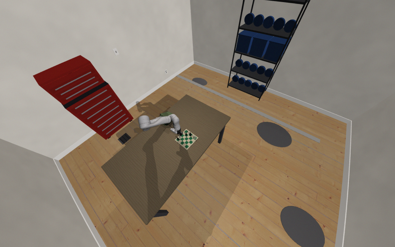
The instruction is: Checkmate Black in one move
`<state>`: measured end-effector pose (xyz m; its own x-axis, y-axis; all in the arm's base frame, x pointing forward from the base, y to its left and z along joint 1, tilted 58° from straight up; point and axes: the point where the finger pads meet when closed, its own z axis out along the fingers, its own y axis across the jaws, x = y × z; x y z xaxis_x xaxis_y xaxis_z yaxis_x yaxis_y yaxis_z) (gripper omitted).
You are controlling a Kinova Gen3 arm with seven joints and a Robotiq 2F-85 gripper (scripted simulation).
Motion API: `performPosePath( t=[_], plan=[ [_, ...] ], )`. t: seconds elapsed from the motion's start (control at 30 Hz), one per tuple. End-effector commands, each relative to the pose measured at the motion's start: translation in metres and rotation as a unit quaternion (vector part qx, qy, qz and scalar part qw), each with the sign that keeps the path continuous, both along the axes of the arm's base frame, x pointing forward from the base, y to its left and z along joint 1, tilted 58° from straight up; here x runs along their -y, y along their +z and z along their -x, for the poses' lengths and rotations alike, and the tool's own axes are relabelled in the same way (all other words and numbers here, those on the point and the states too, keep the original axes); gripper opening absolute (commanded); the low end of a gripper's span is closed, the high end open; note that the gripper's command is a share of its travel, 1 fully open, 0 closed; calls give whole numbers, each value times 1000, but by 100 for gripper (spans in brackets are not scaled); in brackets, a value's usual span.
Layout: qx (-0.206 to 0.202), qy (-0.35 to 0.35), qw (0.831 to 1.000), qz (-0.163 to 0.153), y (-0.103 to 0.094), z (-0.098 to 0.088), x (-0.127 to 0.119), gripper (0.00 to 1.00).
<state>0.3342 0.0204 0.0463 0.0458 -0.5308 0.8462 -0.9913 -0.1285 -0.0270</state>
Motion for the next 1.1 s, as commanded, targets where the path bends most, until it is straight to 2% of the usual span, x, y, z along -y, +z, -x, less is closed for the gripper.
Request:
performPosePath(
  t=[0.0, 0.23, 0.67, 1.07],
  plan=[
    [0, 1, 1000, 0, 0, 0, 0, 41],
    [0, 1, 1000, 0, -3, -1, 5, 41],
    [0, 1, 1000, 0, -18, -4, 28, 41],
    [0, 1, 1000, 0, -21, -5, 32, 41]
  ],
)
